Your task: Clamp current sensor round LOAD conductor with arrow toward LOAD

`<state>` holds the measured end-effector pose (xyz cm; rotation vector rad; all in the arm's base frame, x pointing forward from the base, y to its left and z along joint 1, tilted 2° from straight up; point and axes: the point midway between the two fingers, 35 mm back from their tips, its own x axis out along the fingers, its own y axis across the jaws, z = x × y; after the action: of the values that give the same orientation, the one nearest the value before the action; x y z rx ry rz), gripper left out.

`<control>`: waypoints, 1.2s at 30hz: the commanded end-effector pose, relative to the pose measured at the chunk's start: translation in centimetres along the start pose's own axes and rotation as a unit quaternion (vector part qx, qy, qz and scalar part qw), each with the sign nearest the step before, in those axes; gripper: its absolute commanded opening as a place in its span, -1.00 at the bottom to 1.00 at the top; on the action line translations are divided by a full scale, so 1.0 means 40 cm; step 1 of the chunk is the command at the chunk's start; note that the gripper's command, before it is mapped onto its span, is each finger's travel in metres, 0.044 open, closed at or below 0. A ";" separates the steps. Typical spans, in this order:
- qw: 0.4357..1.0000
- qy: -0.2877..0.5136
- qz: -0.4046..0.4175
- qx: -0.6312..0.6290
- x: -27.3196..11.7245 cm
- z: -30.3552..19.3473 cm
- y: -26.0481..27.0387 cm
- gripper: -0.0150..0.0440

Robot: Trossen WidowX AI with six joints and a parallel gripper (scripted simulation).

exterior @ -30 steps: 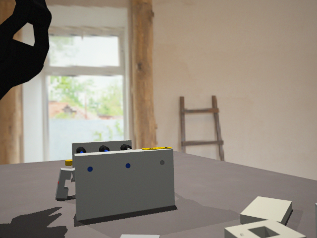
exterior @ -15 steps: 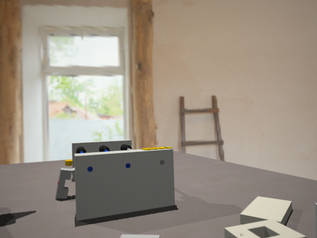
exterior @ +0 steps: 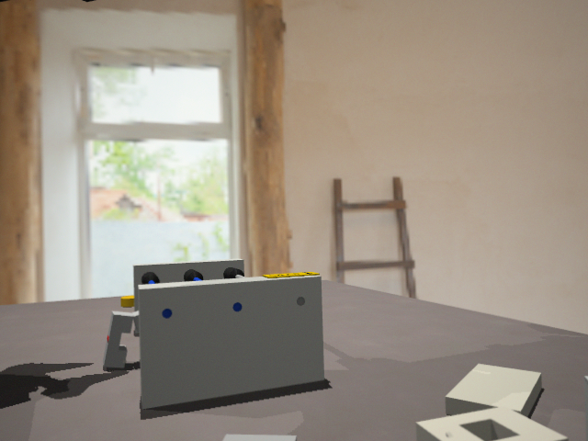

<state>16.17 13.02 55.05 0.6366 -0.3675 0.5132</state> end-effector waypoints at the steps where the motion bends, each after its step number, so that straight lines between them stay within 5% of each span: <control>1: 0.997 0.010 -0.026 -0.078 0.028 -0.073 -0.068 1.00; 11: 0.960 0.070 -0.125 -0.242 0.051 -0.216 -0.365 1.00; 20: 0.909 0.149 -0.232 -0.312 -0.053 -0.278 -0.681 1.00; 26: 0.904 0.160 -0.243 -0.313 -0.064 -0.282 -0.708 1.00; 36: 0.805 0.395 -0.382 -0.223 -0.059 -0.341 -0.939 1.00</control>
<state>35.83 -2.83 28.27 0.0171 0.3339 -0.0818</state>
